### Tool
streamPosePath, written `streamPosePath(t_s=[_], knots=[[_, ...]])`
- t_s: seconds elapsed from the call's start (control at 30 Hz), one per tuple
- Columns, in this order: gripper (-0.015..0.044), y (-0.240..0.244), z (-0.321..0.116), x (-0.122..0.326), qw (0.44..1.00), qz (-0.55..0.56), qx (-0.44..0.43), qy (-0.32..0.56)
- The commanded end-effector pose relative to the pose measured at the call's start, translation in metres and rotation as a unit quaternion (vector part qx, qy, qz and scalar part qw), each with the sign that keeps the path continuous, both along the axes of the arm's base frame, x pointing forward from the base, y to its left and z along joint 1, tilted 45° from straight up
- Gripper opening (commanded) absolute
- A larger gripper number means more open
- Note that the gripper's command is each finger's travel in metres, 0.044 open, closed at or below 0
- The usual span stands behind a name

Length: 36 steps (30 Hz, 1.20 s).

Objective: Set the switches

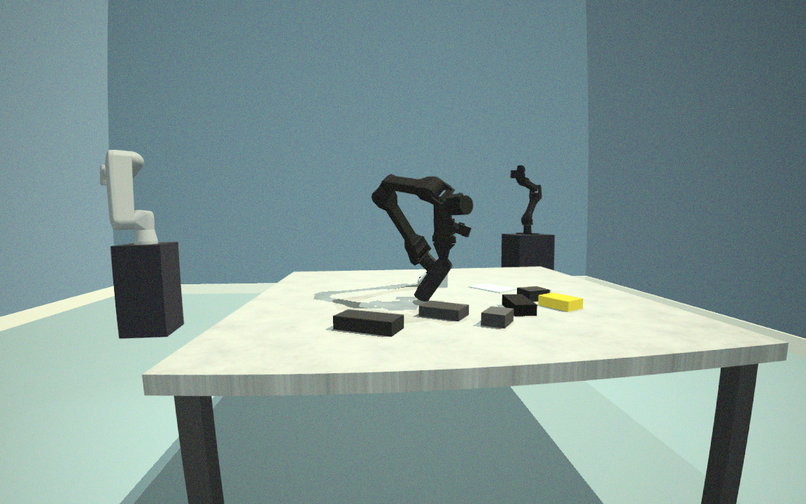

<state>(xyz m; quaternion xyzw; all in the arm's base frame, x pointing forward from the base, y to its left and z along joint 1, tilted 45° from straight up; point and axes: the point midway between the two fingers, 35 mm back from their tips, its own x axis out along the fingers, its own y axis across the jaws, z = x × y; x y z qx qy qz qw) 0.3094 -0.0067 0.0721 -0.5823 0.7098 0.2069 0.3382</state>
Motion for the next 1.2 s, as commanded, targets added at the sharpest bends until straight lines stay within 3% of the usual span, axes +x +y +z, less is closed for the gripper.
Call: streamPosePath(t_s=[0.0, 1.17], knots=[[0.0338, -0.005, -0.005, -0.003, 1.000, -0.007, -0.005, 0.007], [0.0338, -0.001, -0.031, 0.001, 1.000, -0.007, -0.005, 0.007]])
